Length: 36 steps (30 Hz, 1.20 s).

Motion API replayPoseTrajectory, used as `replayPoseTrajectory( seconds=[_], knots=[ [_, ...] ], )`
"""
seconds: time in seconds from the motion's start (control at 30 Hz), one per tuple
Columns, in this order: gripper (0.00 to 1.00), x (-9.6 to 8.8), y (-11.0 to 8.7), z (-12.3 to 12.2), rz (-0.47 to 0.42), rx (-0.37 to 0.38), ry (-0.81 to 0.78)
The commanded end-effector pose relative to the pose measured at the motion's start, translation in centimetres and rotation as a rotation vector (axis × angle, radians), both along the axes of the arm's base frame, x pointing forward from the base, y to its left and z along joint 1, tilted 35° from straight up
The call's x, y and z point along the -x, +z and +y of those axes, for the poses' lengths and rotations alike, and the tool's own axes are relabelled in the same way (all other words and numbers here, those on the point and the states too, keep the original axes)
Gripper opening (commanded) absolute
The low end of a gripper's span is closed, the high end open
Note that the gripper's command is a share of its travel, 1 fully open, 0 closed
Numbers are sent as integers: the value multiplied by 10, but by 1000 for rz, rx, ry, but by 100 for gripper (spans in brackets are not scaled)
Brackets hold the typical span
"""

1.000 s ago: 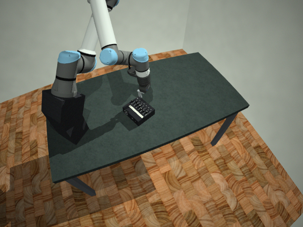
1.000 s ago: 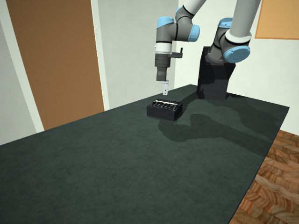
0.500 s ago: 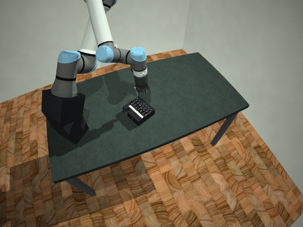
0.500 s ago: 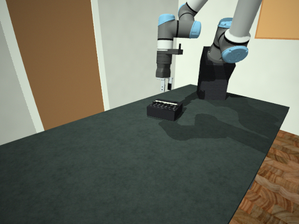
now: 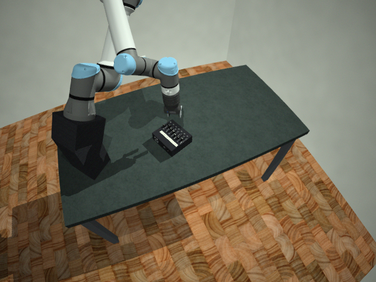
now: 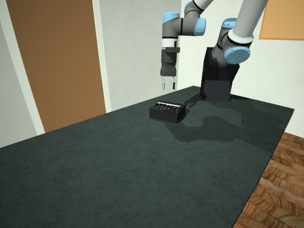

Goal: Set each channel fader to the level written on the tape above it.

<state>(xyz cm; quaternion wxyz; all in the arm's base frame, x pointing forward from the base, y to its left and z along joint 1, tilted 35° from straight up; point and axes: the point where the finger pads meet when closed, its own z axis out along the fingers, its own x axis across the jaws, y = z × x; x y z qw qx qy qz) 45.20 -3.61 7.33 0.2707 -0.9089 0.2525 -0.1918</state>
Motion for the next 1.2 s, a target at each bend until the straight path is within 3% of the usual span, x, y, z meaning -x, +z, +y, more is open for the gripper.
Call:
replayPoseTrajectory(
  seconds=[0.0,0.33,0.83,1.17],
  knots=[
    [100,5,0,-5,130,-110,-221],
    [100,13,-3,-14,283,-270,-498],
    [100,22,-7,-21,402,-393,-717],
    [100,25,-8,-23,435,-427,-778]
  ],
)
